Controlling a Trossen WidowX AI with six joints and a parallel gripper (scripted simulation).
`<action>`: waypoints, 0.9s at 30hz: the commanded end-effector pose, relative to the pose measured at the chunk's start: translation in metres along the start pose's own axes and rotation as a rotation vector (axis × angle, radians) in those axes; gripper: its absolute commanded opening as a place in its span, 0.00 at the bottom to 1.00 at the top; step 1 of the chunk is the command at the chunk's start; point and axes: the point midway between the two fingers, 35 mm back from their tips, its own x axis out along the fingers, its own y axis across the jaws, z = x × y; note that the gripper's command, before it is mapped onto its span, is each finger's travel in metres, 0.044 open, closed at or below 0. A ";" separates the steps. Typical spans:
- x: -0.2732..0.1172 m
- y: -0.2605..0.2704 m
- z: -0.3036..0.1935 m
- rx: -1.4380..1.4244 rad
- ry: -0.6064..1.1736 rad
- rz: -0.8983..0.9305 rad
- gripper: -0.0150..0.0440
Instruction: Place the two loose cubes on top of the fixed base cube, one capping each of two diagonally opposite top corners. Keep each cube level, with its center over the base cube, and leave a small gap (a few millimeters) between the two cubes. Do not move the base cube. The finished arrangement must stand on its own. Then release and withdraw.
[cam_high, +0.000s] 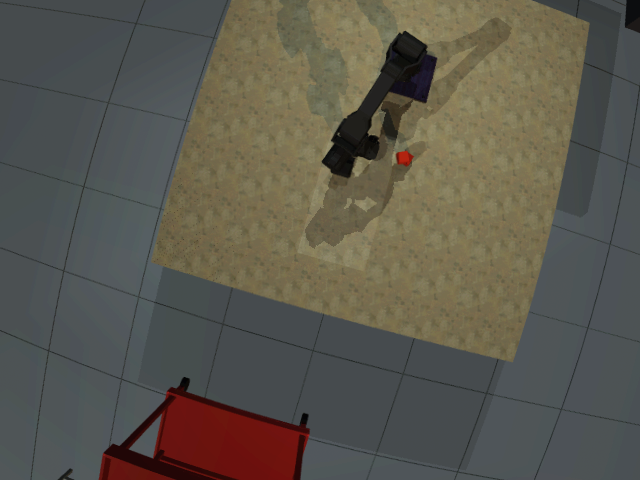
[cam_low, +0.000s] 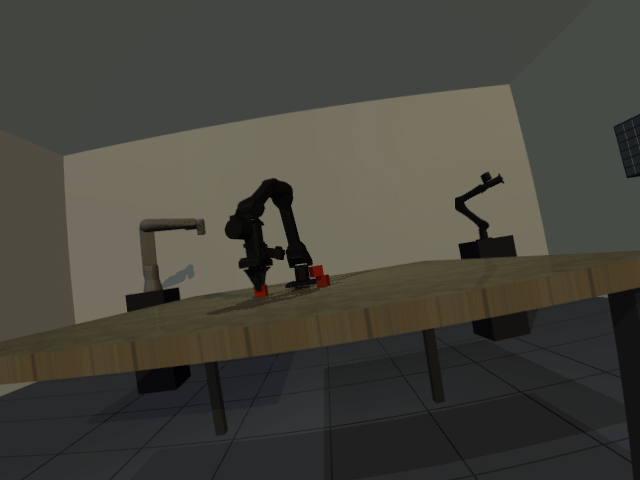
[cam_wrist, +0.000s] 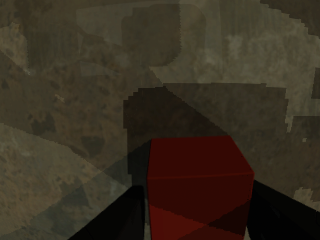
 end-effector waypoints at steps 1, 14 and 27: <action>0.001 0.000 0.000 0.000 -0.001 -0.002 0.43; -0.028 -0.004 -0.001 0.000 -0.001 -0.002 0.43; -0.069 -0.005 -0.002 0.000 -0.001 -0.002 0.43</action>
